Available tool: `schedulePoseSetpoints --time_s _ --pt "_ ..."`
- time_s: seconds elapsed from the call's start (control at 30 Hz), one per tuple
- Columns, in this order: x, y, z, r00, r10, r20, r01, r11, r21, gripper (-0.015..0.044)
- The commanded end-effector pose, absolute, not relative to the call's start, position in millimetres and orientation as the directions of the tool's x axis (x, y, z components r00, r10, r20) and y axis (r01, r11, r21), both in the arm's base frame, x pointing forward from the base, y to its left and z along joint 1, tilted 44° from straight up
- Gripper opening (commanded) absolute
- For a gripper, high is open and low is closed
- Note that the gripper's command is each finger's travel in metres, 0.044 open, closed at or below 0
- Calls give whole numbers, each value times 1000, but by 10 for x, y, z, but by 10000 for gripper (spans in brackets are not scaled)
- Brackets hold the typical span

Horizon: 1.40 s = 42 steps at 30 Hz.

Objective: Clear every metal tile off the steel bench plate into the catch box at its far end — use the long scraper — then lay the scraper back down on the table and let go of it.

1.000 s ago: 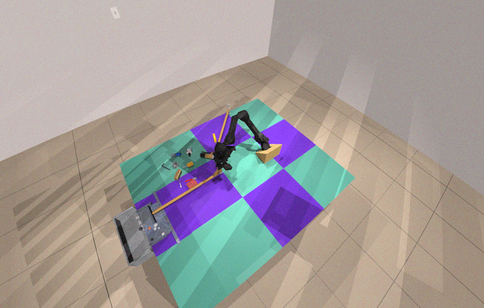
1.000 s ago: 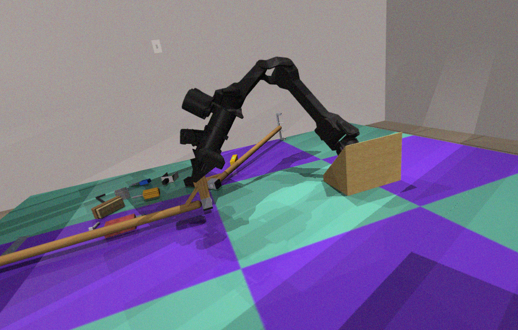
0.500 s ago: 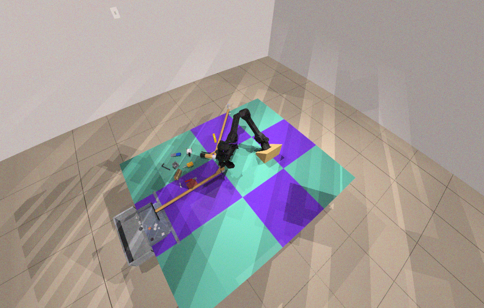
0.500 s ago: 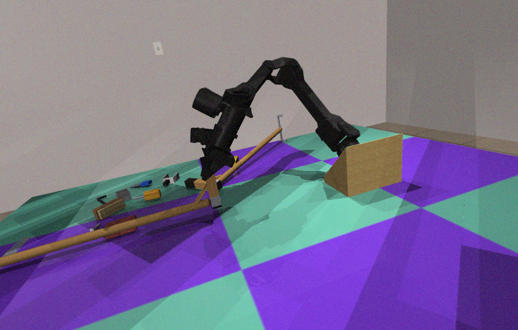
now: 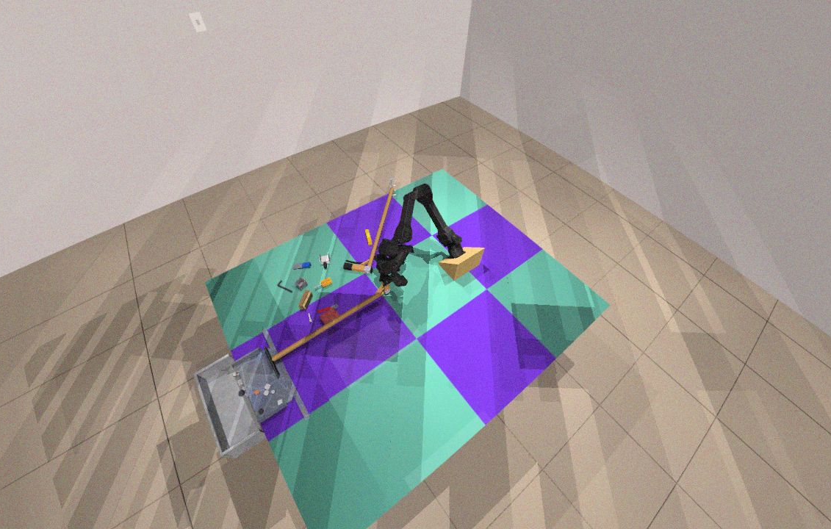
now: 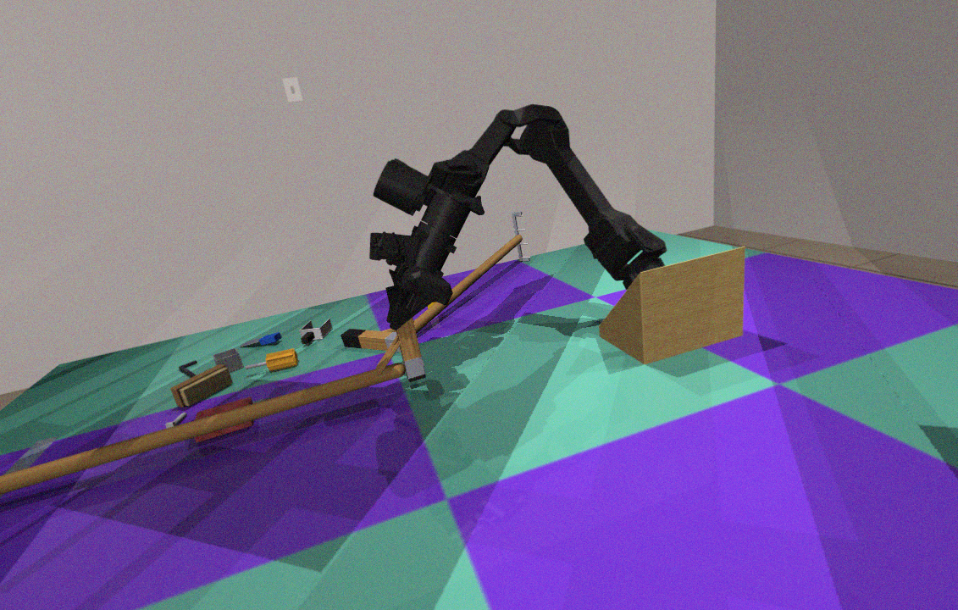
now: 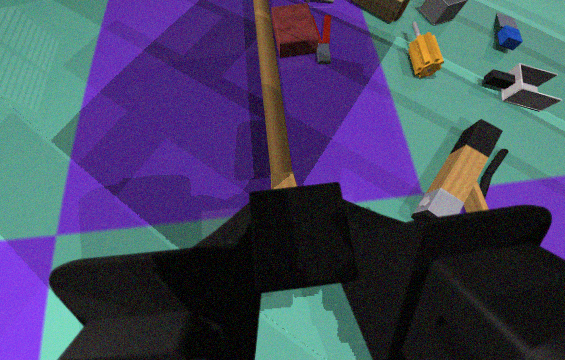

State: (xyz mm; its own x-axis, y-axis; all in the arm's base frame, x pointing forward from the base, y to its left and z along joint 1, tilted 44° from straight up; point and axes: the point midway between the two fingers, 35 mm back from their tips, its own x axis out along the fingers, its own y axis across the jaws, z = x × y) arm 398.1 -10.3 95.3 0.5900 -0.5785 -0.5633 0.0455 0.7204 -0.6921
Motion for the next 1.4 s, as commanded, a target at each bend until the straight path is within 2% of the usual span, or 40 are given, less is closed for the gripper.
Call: schedulePoseSetpoints --time_s 0.0,1.23,1.37 --pt "3926 -76 985 601 -574 -556 53 723 -689 0" --pt "3327 -114 881 604 -572 -555 50 722 -690 0" --pt "3369 -125 866 596 -575 -561 43 720 -692 105"
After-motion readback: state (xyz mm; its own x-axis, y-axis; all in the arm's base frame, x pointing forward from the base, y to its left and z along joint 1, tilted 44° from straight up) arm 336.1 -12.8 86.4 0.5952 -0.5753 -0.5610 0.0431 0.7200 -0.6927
